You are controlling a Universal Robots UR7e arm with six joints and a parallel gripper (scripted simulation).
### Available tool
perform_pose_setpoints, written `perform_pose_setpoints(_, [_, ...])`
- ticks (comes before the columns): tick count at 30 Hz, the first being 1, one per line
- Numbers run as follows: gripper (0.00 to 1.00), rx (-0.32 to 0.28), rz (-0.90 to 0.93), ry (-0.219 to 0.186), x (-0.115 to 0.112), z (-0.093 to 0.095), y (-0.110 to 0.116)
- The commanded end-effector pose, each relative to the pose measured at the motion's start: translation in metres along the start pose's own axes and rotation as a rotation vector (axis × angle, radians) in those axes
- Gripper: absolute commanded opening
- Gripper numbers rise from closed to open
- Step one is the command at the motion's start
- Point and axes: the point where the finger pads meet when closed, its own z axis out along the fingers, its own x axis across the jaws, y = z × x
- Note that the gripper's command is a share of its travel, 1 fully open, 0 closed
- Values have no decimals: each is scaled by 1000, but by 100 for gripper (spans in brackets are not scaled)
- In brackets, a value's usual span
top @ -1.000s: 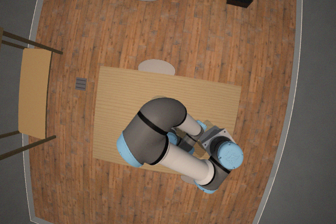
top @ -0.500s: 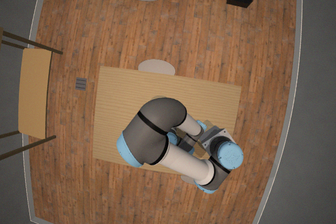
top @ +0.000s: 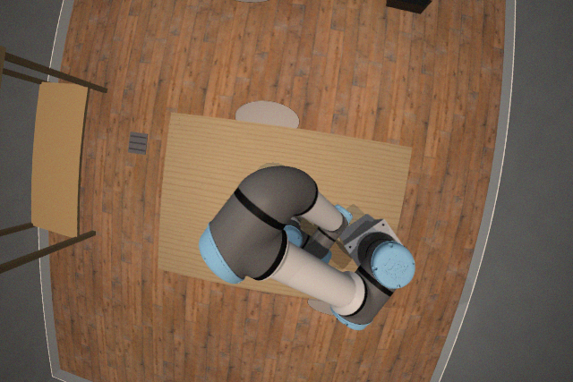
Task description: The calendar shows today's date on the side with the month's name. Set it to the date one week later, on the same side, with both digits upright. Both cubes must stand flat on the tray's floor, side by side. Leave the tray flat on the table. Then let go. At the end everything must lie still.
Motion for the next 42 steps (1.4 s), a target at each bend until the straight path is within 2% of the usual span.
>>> perform_pose_setpoints(1, [87, 1, 2, -2, -1, 6, -1])
perform_pose_setpoints(16, [87, 1, 2, -2, -1, 26, -1])
perform_pose_setpoints(42, [87, 0, 1, -1, -1, 26, -1])
